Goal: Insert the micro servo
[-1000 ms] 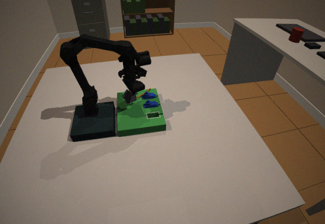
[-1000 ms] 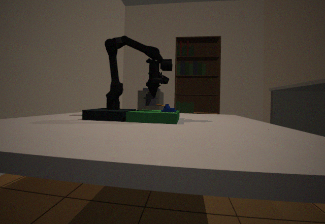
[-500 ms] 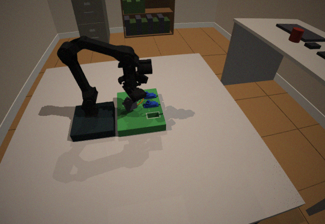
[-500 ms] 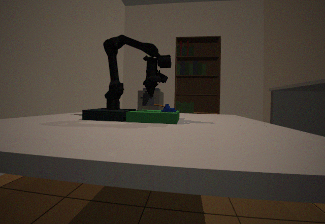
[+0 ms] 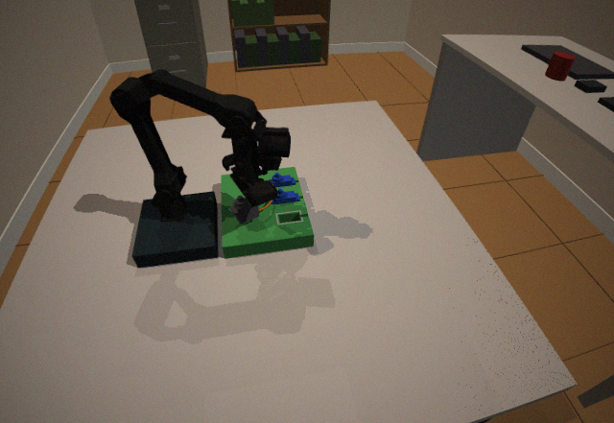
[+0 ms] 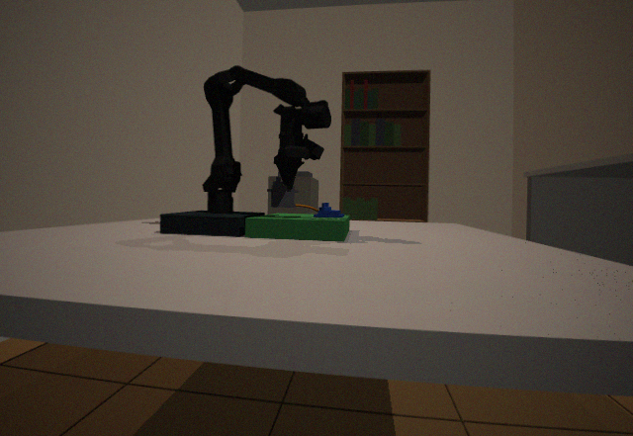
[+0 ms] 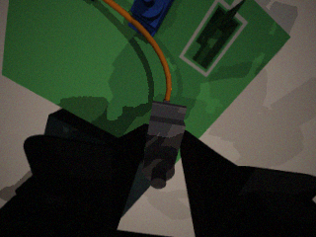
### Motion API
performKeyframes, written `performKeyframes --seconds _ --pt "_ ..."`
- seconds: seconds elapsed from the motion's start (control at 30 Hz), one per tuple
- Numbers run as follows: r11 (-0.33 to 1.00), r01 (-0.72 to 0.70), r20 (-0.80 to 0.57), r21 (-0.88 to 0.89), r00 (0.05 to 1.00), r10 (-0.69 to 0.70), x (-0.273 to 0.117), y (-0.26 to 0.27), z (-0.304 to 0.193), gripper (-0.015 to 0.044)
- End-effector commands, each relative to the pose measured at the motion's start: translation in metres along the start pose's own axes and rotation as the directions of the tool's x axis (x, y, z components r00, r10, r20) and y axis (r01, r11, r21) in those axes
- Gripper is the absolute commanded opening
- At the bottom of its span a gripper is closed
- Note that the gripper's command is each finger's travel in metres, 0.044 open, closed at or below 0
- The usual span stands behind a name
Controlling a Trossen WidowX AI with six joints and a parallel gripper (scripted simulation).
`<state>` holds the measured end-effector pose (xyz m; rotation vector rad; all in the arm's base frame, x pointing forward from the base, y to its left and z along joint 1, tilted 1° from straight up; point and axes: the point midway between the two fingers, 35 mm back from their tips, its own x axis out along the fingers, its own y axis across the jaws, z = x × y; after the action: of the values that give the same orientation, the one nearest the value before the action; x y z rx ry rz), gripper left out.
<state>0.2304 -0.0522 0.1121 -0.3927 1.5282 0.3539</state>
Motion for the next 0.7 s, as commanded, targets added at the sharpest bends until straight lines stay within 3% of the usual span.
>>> performKeyframes --seconds 0.0,0.33,0.67 --pt "0.999 0.005 0.012 0.042 1.0 -0.005 -0.0028 -0.0032 0.0021 0.0" --pt "0.933 0.001 0.012 0.359 1.0 -0.005 -0.0028 -0.0033 0.002 0.0" --pt "0.925 0.0 0.013 0.38 1.0 -0.006 -0.0031 -0.006 0.0083 0.0"
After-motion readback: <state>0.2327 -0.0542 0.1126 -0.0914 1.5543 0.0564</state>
